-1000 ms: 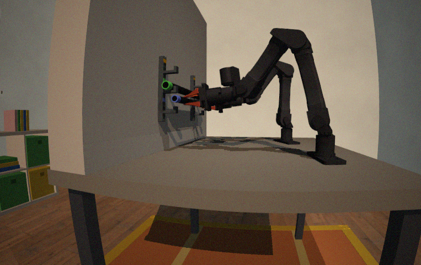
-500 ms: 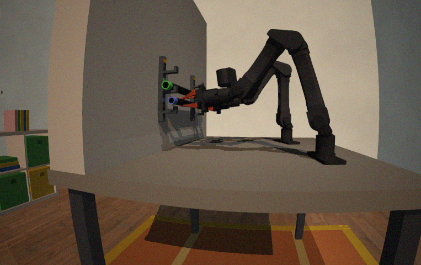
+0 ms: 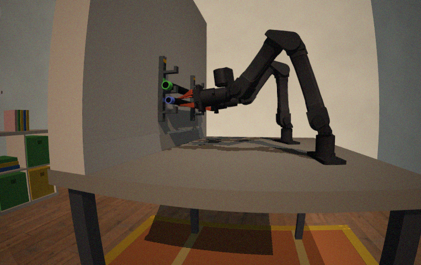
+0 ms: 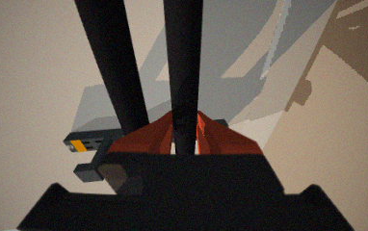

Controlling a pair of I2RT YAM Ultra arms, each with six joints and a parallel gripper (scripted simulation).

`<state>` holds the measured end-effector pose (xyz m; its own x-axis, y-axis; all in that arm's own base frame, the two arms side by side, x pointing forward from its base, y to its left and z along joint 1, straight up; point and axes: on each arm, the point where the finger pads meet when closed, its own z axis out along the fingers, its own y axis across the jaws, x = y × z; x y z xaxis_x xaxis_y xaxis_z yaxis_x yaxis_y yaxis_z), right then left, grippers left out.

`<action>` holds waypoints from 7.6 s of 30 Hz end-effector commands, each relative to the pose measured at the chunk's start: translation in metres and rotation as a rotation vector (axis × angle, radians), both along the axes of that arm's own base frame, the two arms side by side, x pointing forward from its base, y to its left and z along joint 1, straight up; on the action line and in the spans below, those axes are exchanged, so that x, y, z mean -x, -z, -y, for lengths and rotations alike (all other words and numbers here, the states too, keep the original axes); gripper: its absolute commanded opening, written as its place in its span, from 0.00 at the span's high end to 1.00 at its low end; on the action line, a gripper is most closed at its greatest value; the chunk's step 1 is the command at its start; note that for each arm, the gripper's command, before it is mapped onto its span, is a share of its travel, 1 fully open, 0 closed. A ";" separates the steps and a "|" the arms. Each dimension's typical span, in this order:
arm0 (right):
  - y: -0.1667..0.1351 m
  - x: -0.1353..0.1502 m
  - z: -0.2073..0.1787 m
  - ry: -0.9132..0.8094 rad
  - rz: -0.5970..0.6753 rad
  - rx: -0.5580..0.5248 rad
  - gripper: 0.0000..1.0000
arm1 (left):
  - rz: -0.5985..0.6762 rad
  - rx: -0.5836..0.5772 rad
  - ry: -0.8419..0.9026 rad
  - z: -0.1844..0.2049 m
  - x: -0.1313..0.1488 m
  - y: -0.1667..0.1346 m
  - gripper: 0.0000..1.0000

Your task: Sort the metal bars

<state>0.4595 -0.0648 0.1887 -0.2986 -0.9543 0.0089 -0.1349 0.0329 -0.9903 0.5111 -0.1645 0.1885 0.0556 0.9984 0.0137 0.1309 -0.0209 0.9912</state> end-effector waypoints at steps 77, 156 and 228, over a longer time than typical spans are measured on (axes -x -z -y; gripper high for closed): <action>0.021 -0.018 0.010 0.011 0.134 0.033 0.97 | 0.133 0.016 -0.008 -0.001 -0.020 0.021 0.98; 0.021 0.013 0.000 0.011 0.134 0.033 0.30 | 0.133 0.016 -0.008 -0.003 0.013 0.021 0.30; 0.021 0.057 -0.014 0.011 0.134 0.033 0.14 | 0.133 0.016 -0.007 -0.005 0.059 0.021 0.15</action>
